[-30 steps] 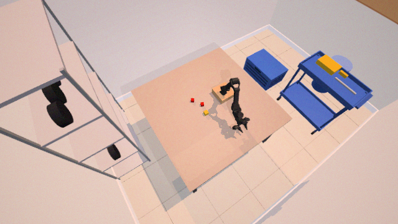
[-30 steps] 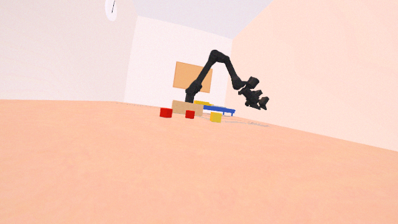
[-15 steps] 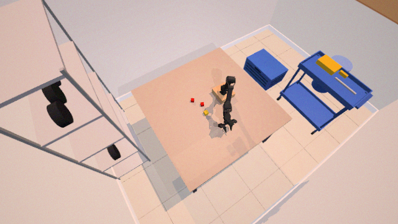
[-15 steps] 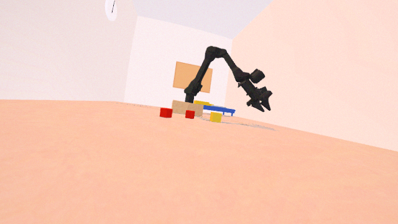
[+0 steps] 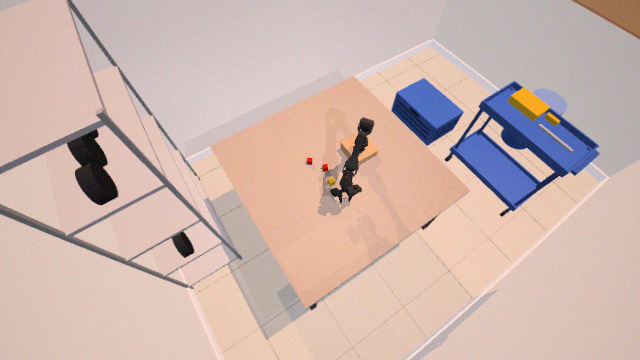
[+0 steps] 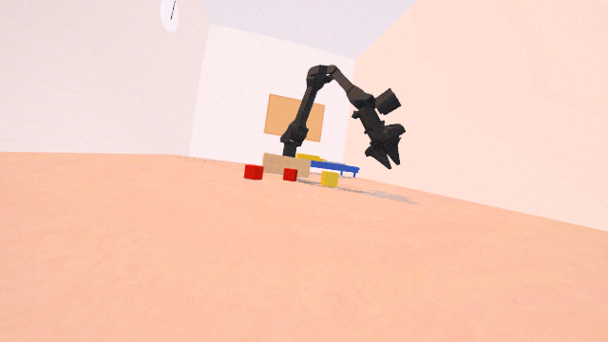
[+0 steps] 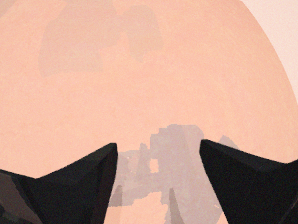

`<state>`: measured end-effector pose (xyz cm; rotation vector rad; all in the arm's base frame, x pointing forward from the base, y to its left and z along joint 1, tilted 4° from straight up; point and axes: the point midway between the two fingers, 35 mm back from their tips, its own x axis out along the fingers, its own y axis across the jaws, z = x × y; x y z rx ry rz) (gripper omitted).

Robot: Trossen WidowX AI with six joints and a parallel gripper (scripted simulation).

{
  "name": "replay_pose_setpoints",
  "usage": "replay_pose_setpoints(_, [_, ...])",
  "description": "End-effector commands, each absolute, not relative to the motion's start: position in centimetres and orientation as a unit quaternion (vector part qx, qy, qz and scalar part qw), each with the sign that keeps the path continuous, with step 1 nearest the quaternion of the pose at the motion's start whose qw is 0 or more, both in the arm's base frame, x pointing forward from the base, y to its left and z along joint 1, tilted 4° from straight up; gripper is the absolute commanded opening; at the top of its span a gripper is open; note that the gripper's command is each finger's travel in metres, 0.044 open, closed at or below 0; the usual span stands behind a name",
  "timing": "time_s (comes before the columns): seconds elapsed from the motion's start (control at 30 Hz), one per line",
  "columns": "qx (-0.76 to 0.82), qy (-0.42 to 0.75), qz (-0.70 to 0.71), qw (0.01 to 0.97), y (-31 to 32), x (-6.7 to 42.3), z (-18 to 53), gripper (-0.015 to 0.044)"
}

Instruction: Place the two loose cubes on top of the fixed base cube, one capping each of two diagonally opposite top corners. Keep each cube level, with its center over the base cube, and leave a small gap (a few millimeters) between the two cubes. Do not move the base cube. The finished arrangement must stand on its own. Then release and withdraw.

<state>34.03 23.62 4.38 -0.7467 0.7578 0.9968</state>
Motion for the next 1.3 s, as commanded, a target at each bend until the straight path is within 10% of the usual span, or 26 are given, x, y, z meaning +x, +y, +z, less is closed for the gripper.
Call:
replay_pose_setpoints(0.0, [-0.36, 0.372, 0.43, 0.74, 19.6, 35.1, 5.0, 0.0265])
replay_pose_setpoints(1.27, [-0.345, 0.611, 0.383, 0.601, -5.3, 26.8, 8.1, 0.0265])
